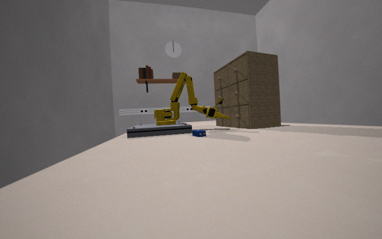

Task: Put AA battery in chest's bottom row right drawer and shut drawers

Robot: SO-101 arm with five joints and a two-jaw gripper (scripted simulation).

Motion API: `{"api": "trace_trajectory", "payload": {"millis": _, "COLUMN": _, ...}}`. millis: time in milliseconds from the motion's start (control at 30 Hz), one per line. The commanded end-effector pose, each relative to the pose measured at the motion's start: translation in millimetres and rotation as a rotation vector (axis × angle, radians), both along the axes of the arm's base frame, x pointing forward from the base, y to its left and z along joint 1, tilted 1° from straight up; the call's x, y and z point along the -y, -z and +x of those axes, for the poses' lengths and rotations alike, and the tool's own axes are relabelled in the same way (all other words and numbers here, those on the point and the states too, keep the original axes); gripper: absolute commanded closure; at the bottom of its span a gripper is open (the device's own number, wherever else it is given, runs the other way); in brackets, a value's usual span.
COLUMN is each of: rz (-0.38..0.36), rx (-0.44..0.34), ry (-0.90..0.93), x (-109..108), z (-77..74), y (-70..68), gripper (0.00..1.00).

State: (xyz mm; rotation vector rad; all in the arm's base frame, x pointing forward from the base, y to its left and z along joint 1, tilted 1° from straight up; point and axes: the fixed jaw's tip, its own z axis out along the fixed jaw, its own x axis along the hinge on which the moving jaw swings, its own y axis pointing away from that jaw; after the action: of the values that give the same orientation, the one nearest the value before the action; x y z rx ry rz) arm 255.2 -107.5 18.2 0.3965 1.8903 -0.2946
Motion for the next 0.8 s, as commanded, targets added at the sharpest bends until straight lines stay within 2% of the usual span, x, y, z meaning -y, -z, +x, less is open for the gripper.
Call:
{"api": "trace_trajectory", "payload": {"millis": 0, "rz": -0.009, "rx": 0.005, "ry": 0.008, "x": 1, "z": -3.9, "y": -2.7, "gripper": 0.79}}
{"api": "trace_trajectory", "payload": {"millis": 233, "rz": -0.009, "rx": 0.005, "ry": 0.008, "x": 1, "z": -3.9, "y": -2.7, "gripper": 0.79}}
{"api": "trace_trajectory", "payload": {"millis": 767, "rz": 0.041, "rx": -0.112, "ry": 0.009, "x": 4, "z": 0.1, "y": -13.9, "gripper": 0.79}}
